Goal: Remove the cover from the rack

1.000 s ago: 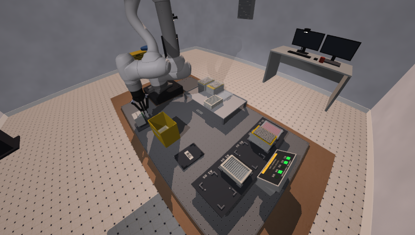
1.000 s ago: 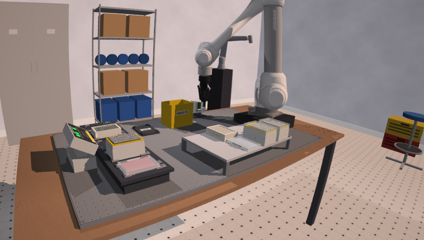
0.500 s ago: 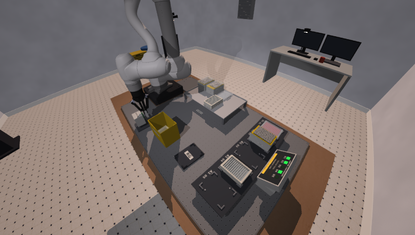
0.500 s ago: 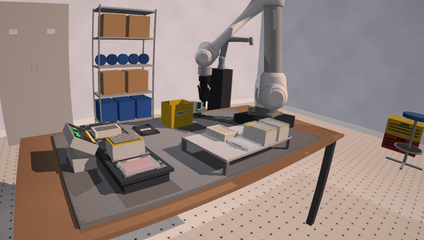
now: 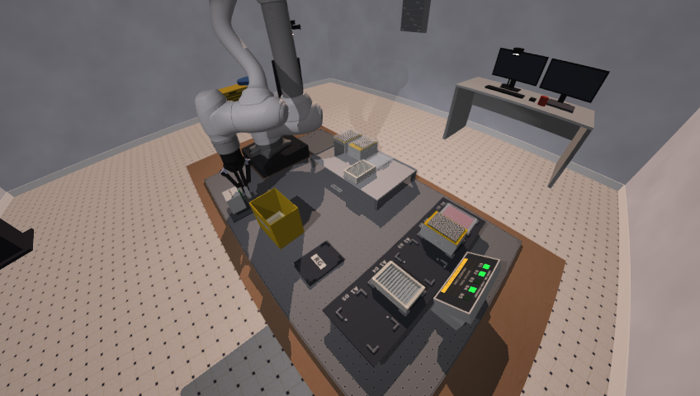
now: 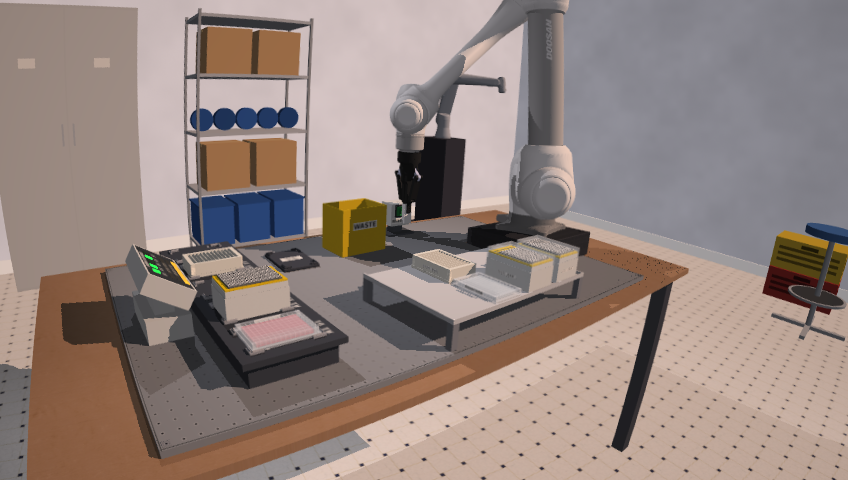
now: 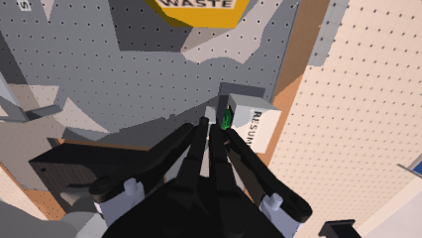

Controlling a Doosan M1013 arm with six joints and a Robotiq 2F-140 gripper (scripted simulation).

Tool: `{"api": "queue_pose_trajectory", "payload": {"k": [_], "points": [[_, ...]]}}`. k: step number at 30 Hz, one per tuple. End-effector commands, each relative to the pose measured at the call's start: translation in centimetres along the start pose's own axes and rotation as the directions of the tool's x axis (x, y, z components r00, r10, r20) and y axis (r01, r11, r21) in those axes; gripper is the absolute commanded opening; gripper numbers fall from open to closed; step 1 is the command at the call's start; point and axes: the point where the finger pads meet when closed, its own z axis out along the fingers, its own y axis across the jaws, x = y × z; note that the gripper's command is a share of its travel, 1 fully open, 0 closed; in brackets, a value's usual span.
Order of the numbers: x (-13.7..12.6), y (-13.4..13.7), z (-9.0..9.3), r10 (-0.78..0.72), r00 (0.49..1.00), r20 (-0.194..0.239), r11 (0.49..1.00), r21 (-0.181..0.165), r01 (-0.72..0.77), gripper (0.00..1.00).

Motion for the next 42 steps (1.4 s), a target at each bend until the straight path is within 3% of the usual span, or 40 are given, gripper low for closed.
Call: {"api": "queue_pose_trajectory", "payload": {"k": [1, 42], "points": [[0.34, 0.37, -0.07, -0.002, 1.000, -0.006, 1.000, -0.003, 0.002, 0.00], [0.34, 0.83, -0.07, -0.002, 1.000, -0.006, 1.000, -0.003, 0.002, 0.00]]}}
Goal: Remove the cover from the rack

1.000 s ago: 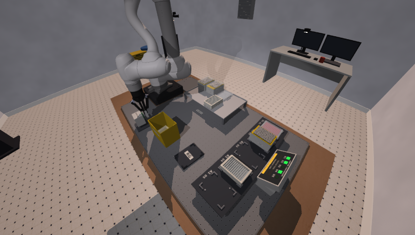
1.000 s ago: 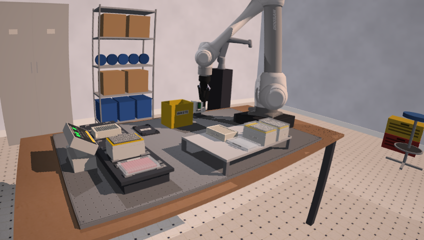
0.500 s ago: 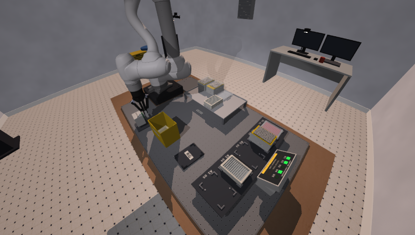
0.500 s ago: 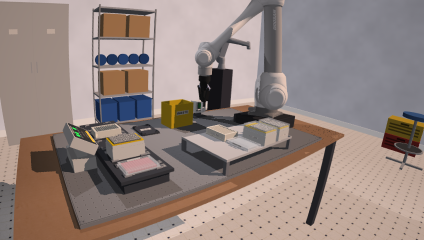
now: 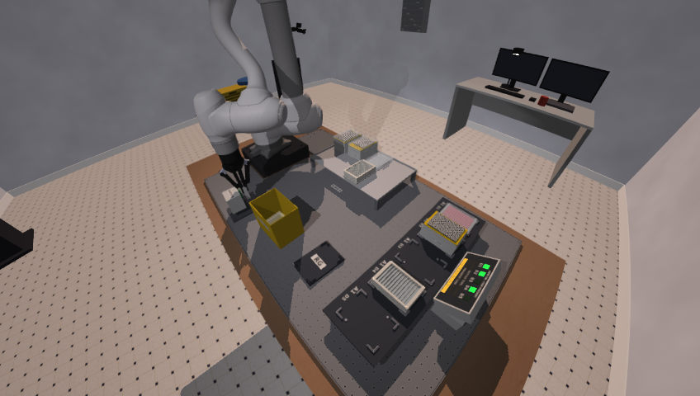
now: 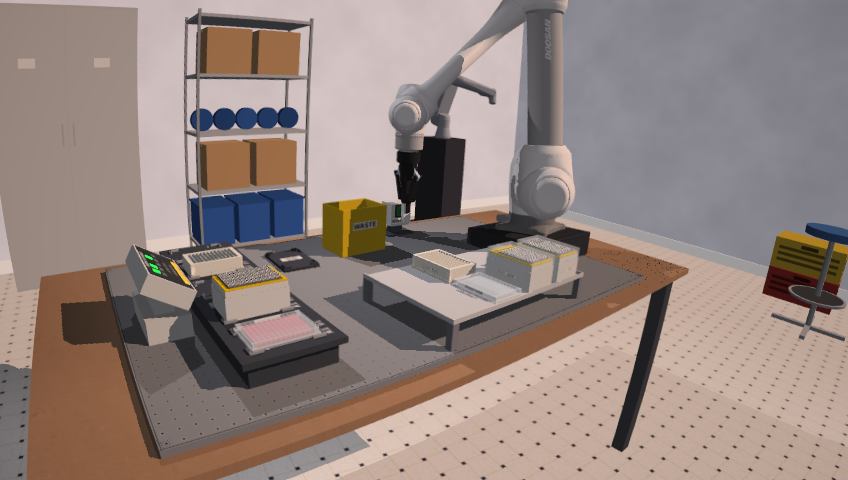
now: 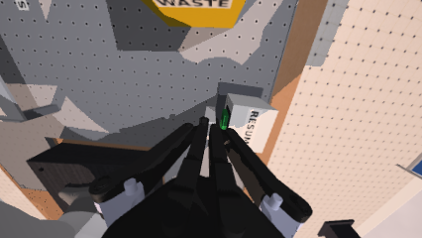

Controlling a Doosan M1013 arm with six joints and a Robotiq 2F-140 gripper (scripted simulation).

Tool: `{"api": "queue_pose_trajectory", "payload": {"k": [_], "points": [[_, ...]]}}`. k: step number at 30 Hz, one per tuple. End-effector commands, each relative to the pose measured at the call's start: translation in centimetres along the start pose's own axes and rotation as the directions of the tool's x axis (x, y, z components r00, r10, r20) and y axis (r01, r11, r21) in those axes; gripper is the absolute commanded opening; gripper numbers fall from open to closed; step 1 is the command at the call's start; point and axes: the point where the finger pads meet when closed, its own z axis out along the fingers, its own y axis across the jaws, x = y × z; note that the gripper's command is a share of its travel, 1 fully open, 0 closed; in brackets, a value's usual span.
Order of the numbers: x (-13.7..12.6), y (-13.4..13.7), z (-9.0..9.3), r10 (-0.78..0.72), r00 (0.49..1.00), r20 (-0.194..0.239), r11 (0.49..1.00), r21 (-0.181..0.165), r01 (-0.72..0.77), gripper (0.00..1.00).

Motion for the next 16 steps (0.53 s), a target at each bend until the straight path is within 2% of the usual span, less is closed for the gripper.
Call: {"api": "queue_pose_trajectory", "payload": {"k": [1, 16], "points": [[0.33, 0.43, -0.06, 0.000, 1.000, -0.005, 1.000, -0.002, 0.000, 0.00], [0.33, 0.93, -0.06, 0.000, 1.000, -0.005, 1.000, -0.002, 0.000, 0.00]]}}
